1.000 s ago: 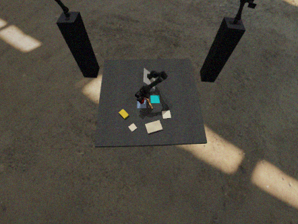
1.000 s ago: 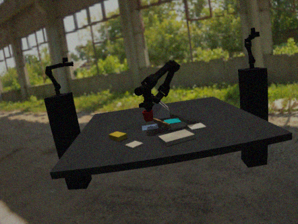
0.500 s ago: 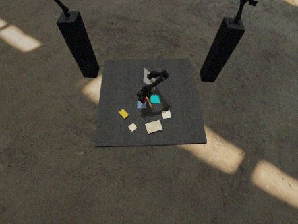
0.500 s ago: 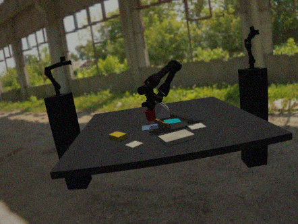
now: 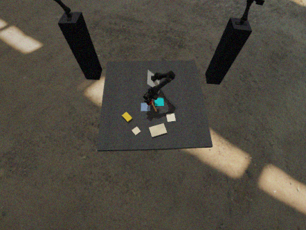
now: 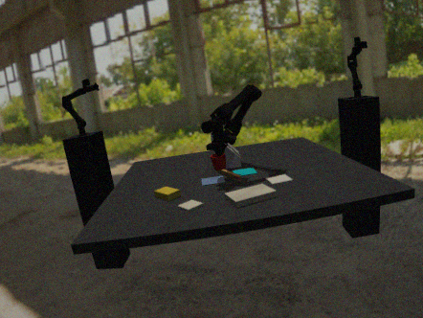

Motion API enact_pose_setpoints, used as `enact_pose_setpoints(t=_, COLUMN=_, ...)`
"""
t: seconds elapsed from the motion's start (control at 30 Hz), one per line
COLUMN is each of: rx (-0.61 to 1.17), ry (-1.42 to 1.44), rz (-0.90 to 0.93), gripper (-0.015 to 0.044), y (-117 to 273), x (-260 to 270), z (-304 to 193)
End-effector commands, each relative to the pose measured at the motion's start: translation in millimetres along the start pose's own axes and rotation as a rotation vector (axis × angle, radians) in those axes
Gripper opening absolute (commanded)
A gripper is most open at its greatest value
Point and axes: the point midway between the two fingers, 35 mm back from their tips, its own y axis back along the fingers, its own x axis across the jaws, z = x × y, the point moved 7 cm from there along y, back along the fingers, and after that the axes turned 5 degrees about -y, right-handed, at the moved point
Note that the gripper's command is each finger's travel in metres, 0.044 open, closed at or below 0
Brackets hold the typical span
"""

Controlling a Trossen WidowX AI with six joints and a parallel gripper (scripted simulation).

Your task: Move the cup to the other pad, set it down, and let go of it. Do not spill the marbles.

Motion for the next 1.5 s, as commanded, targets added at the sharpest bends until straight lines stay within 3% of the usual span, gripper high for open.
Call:
enact_pose_setpoints(t=0.0, rx=-0.003, ry=-0.003, rz=0.002, gripper=0.0, y=0, x=7, z=4)
enact_pose_setpoints(t=1.47, rx=-0.005, ry=-0.004, rz=0.006, gripper=0.0, y=3, x=71, z=52)
